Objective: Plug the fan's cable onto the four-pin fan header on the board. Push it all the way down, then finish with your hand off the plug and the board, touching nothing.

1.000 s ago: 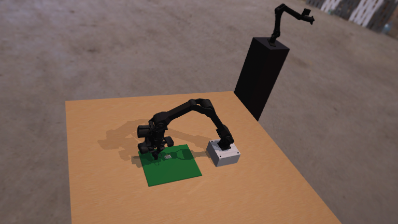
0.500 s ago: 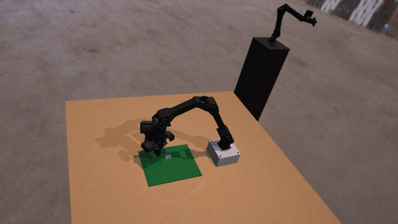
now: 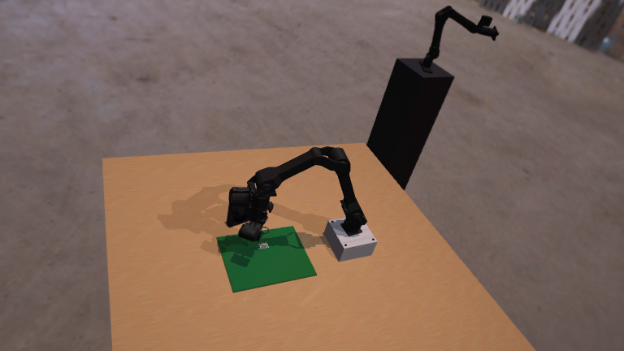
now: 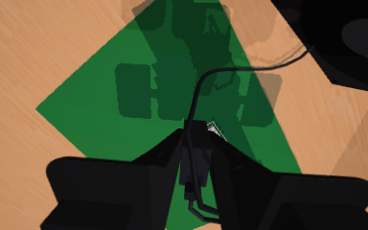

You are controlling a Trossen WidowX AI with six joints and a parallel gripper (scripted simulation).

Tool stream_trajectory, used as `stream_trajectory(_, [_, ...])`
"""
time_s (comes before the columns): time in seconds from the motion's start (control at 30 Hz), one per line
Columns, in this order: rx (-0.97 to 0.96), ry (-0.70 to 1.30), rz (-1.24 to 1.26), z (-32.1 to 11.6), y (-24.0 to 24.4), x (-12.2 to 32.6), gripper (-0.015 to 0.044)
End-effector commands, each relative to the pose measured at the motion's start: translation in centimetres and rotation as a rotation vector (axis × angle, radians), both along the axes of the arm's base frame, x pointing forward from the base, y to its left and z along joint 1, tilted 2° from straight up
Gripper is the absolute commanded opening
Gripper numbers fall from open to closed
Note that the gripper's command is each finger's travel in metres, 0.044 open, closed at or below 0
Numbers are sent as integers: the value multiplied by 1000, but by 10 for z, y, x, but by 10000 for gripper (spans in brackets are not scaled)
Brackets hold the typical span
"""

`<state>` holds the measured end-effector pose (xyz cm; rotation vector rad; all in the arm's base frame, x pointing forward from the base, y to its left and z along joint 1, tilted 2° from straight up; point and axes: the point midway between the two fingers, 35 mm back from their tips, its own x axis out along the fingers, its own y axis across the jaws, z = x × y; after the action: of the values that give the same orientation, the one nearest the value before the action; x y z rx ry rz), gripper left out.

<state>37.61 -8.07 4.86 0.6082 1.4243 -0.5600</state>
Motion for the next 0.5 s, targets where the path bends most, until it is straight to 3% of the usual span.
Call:
stream_trajectory(0.0, [-3, 4, 125, -3, 1, -10, 0])
stream_trajectory(0.47, [-36, 3, 612, -7, 3, -41, 0])
